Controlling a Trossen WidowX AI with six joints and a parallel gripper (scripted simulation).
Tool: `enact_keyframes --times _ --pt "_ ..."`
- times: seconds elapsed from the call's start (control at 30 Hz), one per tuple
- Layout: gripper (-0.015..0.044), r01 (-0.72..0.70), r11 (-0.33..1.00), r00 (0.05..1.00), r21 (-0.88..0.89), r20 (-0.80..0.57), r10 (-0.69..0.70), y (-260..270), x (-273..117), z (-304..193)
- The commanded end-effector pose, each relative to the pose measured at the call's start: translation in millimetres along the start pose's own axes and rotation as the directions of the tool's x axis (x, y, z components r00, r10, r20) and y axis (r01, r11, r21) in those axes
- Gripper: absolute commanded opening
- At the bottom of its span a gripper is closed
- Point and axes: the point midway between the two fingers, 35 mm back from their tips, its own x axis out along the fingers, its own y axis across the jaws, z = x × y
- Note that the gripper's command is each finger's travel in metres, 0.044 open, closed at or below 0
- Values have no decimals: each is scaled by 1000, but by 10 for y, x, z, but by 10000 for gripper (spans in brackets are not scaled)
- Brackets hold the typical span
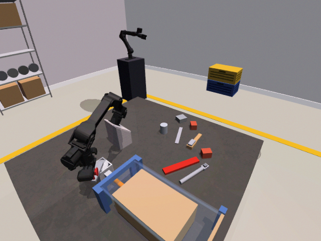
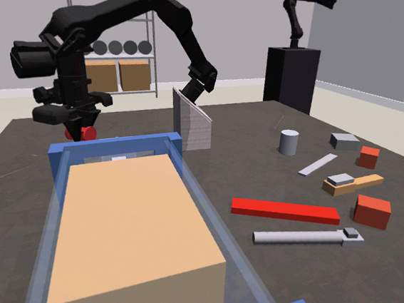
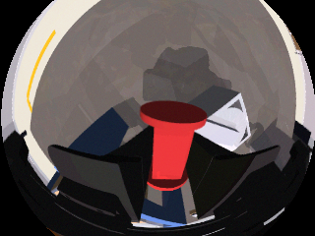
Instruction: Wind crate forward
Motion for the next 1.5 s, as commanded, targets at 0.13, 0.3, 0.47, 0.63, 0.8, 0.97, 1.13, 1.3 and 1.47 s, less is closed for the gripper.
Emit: enact_keyframes --times 0.13,0.3,0.47,0.63,0.8,0.97,1.13,1.3,1.47 --pt "0 6 1000 1000 -17 -28 -6 24 27 -298" --pt "0 6 1000 1000 -17 -28 -6 16 26 -376" --pt "0 6 1000 1000 -18 -29 -7 3 25 -447" --pt "0 6 1000 1000 -18 -29 -7 -16 25 -524" --pt "0 7 1000 1000 -18 -30 -7 -39 24 -592" --pt "0 7 1000 1000 -18 -31 -8 -70 24 -665" --pt "0 8 1000 999 -18 -31 -8 -103 23 -728" --pt "0 8 1000 999 -17 -31 -9 -144 22 -795" --pt "0 9 1000 999 -17 -32 -9 -186 22 -853"
